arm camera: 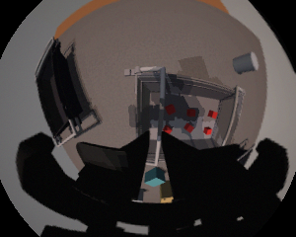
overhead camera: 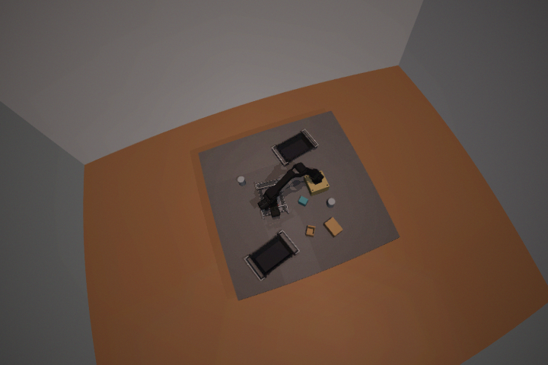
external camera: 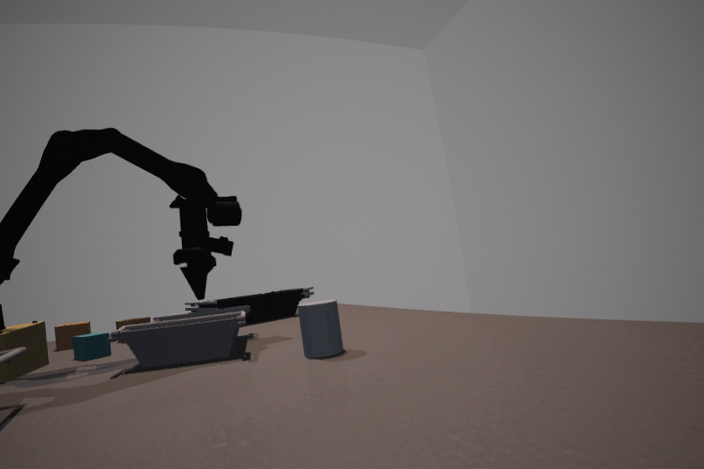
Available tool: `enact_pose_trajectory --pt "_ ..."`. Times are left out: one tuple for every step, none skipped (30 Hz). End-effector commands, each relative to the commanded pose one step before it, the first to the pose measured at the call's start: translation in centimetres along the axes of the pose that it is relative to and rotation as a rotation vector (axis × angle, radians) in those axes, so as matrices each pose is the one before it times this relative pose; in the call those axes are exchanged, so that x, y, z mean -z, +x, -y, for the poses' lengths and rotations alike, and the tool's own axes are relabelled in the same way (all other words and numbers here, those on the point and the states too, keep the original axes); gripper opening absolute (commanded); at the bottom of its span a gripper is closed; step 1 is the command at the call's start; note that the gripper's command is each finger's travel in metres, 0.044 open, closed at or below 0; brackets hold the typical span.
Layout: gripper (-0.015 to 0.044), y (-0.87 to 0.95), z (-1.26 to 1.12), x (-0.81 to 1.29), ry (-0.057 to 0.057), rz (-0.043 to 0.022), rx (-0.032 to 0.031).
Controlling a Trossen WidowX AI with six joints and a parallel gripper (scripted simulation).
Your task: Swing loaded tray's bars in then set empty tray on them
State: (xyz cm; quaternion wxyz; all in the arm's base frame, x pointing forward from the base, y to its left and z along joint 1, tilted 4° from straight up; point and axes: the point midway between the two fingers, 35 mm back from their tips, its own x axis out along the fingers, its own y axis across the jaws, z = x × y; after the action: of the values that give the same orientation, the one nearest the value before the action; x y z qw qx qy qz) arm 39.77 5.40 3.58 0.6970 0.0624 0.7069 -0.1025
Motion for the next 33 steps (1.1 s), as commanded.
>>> enact_pose_trajectory --pt "0.0028 0.052 -0.018 -0.020 -0.0006 0.00081 -0.00025" --pt "0.0002 0.000 0.000 0.000 0.0000 0.00000 0.00000" --pt "0.0000 0.000 0.000 0.000 0.0000 0.00000 0.00000" --pt "0.0000 0.000 0.000 0.000 0.0000 0.00000 0.00000" --pt "0.0000 0.000 0.000 0.000 0.0000 0.00000 0.00000" --pt "0.0000 0.000 0.000 0.000 0.0000 0.00000 0.00000" --pt "0.0000 0.000 0.000 0.000 0.0000 0.00000 0.00000" --pt "0.0000 0.000 0.000 0.000 0.0000 0.00000 0.00000" --pt "0.0000 0.000 0.000 0.000 0.0000 0.00000 0.00000" --pt "0.0000 0.000 0.000 0.000 0.0000 0.00000 0.00000" --pt "0.0000 0.000 0.000 0.000 0.0000 0.00000 0.00000" --pt "0.0000 0.000 0.000 0.000 0.0000 0.00000 0.00000" --pt "0.0000 0.000 0.000 0.000 0.0000 0.00000 0.00000" --pt "0.0000 -0.050 0.017 0.020 0.0006 -0.00079 0.00021" --pt "0.0000 0.000 0.000 0.000 0.0000 0.00000 0.00000" --pt "0.0000 0.000 0.000 0.000 0.0000 0.00000 0.00000" --pt "0.0000 0.000 0.000 0.000 0.0000 0.00000 0.00000" --pt "0.0000 0.000 0.000 0.000 0.0000 0.00000 0.00000" --pt "0.0000 0.000 0.000 0.000 0.0000 0.00000 0.00000" --pt "0.0000 0.000 0.000 0.000 0.0000 -0.00001 -0.00001" --pt "0.0000 0.000 0.000 0.000 0.0000 0.00000 0.00000" --pt "0.0000 0.000 0.000 0.000 0.0000 0.00000 0.00000" --pt "0.0000 0.000 0.000 0.000 0.0000 0.00000 0.00000" --pt "0.0000 0.000 0.000 0.000 0.0000 0.00000 0.00000" --pt "0.0000 0.000 0.000 0.000 0.0000 0.00000 0.00000" --pt "0.0000 0.000 0.000 0.000 0.0000 0.00000 0.00000" --pt "0.0000 0.000 0.000 0.000 0.0000 0.00000 0.00000" --pt "0.0000 0.000 0.000 0.000 0.0000 0.00000 0.00000" --pt "0.0000 0.000 0.000 0.000 0.0000 0.00000 0.00000" --pt "0.0000 0.000 0.000 0.000 0.0000 0.00000 0.00000" --pt "0.0000 0.000 0.000 0.000 0.0000 0.00000 0.00000" --pt "0.0000 0.000 0.000 0.000 0.0000 0.00000 0.00000" --pt "0.0000 0.000 0.000 0.000 0.0000 0.00000 0.00000"
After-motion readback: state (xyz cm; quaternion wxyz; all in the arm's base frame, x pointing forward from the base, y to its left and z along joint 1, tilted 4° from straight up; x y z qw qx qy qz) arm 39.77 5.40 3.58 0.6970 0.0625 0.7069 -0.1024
